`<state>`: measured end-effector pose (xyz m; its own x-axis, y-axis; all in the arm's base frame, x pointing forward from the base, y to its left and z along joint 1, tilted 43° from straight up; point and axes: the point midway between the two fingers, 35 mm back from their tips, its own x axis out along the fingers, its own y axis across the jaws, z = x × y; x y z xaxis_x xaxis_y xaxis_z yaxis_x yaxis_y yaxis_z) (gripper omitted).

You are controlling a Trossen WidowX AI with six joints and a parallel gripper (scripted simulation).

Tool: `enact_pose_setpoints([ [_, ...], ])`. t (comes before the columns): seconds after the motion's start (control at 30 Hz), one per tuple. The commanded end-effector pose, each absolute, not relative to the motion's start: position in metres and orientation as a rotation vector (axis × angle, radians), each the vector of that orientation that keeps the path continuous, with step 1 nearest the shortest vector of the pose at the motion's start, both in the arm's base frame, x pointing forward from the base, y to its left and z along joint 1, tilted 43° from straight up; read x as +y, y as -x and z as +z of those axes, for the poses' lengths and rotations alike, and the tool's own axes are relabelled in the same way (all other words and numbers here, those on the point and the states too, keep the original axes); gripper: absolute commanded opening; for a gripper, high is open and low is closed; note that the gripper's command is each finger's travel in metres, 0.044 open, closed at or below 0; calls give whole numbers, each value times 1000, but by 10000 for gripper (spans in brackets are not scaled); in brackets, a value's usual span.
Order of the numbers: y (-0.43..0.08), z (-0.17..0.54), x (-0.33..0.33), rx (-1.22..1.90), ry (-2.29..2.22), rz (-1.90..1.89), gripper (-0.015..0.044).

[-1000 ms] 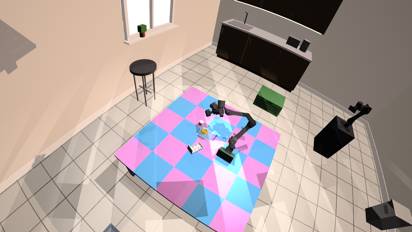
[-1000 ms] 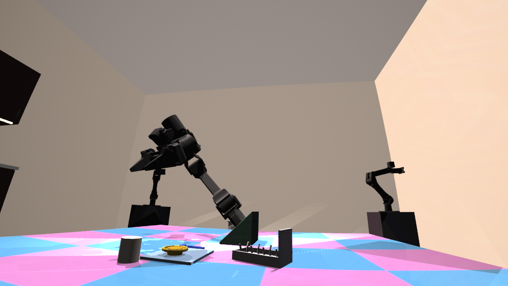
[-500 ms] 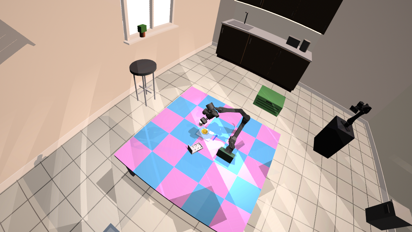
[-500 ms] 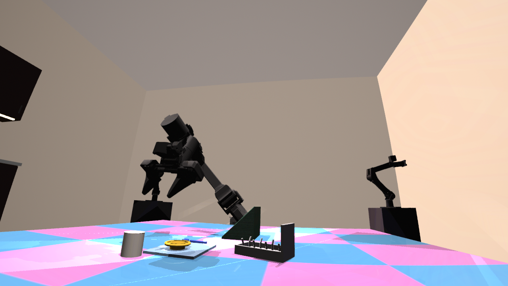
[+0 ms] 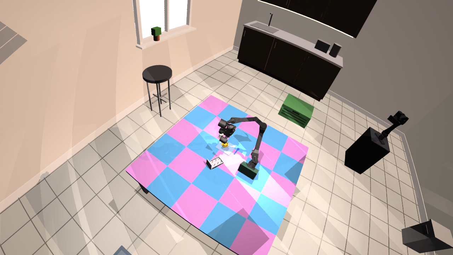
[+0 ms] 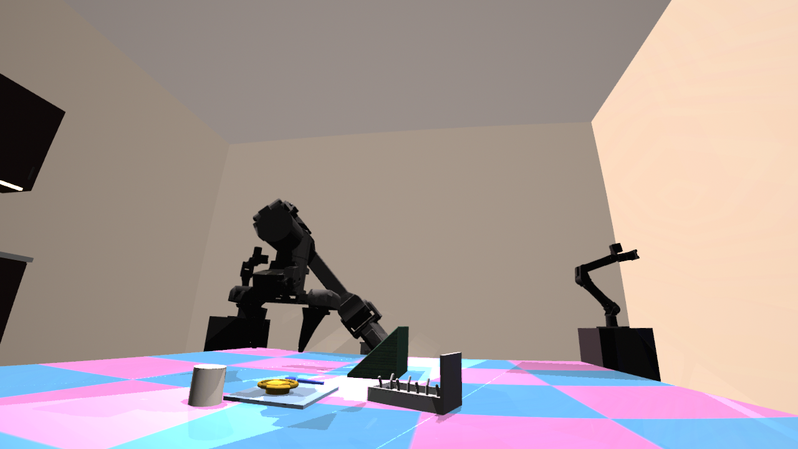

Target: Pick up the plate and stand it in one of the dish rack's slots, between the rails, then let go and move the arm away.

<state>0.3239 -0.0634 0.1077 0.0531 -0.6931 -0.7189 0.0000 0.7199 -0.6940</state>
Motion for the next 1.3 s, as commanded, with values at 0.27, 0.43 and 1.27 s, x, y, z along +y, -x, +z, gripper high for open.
enact_pose_setpoints([
  [0.27, -319, 96, -69, 1506, 596, -587, 400],
  [0.43, -320, 90, -74, 1506, 596, -587, 400],
  [1.27, -319, 60, -101, 1505, 597, -590, 400],
])
